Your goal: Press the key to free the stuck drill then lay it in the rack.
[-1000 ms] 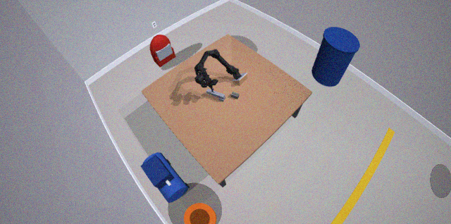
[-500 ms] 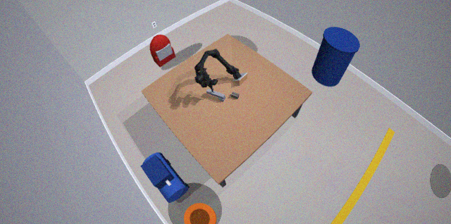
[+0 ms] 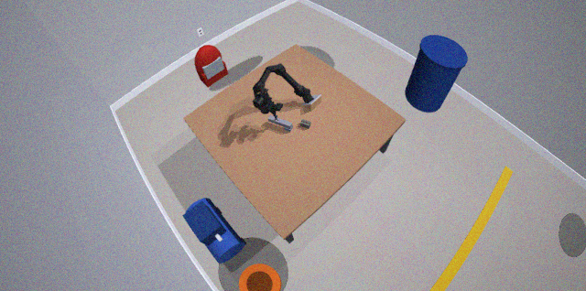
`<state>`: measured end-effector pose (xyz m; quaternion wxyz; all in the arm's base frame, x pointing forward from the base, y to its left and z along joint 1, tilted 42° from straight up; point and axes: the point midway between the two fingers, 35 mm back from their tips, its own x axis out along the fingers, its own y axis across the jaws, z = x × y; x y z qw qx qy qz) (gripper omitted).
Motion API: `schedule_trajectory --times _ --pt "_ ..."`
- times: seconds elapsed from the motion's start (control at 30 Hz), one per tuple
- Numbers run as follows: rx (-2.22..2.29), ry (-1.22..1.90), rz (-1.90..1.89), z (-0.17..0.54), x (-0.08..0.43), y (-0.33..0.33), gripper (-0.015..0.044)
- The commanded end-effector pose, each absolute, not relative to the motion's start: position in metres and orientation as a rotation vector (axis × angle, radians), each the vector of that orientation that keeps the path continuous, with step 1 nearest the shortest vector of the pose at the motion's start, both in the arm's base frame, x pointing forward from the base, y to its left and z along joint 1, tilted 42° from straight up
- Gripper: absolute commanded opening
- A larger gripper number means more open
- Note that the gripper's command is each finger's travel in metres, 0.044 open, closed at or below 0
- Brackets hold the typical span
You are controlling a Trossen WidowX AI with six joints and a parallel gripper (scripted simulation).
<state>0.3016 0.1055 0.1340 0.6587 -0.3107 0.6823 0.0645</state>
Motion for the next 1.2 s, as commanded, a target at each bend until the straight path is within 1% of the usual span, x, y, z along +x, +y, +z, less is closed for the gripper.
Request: schedule_trajectory --times 0.0,0.93,1.17 --pt "-0.728 1.598 0.088 0.121 0.302 0.083 0.0000" --pt "-0.728 1.598 0.088 0.115 0.303 0.078 0.0000" --pt "-0.730 1.560 0.108 0.155 0.297 0.114 0.0184"
